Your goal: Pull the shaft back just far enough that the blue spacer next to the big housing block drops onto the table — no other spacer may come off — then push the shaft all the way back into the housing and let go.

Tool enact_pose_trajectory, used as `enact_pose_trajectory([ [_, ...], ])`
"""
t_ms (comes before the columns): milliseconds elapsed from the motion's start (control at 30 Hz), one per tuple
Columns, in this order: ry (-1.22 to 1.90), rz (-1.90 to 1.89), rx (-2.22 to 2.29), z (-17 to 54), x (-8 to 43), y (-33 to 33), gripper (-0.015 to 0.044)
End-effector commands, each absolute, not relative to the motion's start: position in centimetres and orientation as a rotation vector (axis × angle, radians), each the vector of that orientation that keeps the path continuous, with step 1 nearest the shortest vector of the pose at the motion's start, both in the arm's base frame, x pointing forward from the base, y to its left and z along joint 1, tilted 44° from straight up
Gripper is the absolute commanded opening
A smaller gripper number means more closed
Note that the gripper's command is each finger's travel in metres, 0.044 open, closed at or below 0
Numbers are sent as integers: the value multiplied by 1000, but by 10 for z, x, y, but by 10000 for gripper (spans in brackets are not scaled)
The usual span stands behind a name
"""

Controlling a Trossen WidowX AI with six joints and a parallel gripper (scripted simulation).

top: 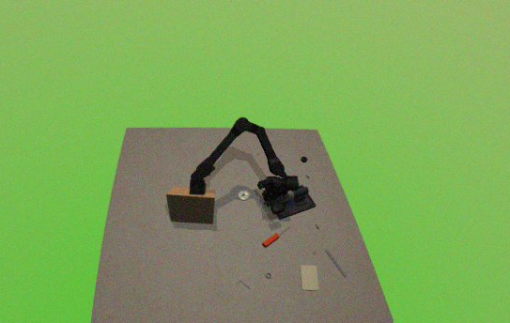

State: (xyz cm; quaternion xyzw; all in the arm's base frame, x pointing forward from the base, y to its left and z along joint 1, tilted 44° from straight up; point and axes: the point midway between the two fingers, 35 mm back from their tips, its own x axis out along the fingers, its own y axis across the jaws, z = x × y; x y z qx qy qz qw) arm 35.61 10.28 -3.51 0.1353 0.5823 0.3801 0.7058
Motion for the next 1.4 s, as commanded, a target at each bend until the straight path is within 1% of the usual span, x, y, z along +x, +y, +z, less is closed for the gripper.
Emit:
enact_pose_trajectory([
  [0,1290,846,303,-34,359,104,0],
  [1367,1289,846,302,-29,374,108,0],
])
